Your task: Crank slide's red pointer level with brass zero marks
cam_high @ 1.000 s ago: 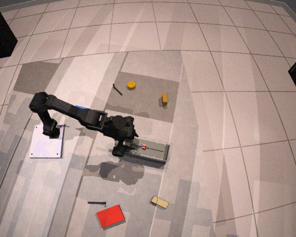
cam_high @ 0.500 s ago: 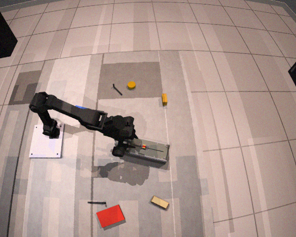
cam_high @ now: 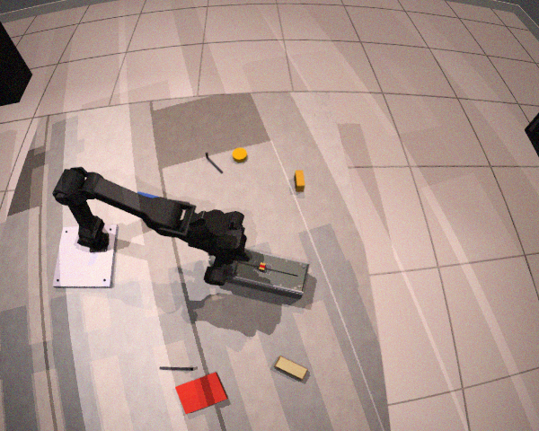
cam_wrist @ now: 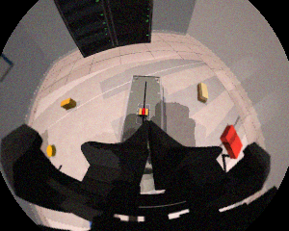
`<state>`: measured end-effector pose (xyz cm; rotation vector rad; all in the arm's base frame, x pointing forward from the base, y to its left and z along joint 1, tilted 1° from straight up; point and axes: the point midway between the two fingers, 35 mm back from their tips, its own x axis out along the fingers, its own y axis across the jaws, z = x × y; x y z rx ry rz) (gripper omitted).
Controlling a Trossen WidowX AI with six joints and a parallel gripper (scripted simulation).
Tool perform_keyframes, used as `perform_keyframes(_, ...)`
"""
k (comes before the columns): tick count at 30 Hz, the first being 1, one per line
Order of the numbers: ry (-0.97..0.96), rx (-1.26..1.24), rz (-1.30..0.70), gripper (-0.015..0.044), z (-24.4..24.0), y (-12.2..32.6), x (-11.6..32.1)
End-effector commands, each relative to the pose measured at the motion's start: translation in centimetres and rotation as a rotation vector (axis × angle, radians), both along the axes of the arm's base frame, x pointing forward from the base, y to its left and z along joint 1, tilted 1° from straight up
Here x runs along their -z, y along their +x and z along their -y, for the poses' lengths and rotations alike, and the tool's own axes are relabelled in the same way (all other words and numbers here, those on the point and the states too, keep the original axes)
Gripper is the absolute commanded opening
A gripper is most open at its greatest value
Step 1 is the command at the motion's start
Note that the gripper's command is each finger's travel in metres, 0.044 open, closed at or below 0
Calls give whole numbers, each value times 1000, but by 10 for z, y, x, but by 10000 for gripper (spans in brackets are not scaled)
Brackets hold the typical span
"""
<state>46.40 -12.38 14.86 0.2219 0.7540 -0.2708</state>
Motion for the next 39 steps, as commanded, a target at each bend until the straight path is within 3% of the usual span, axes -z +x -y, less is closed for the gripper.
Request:
perform_keyframes(1, 0, 0, 0, 0, 0, 0, 0)
perform_keyframes(9, 0, 0, 0, 0, 0, 0, 0)
perform_keyframes(26, 0, 0, 0, 440, 0, 0, 0)
perform_keyframes(27, 0, 0, 0, 440, 0, 0, 0)
perform_keyframes(39, 0, 0, 0, 125, 0, 0, 0)
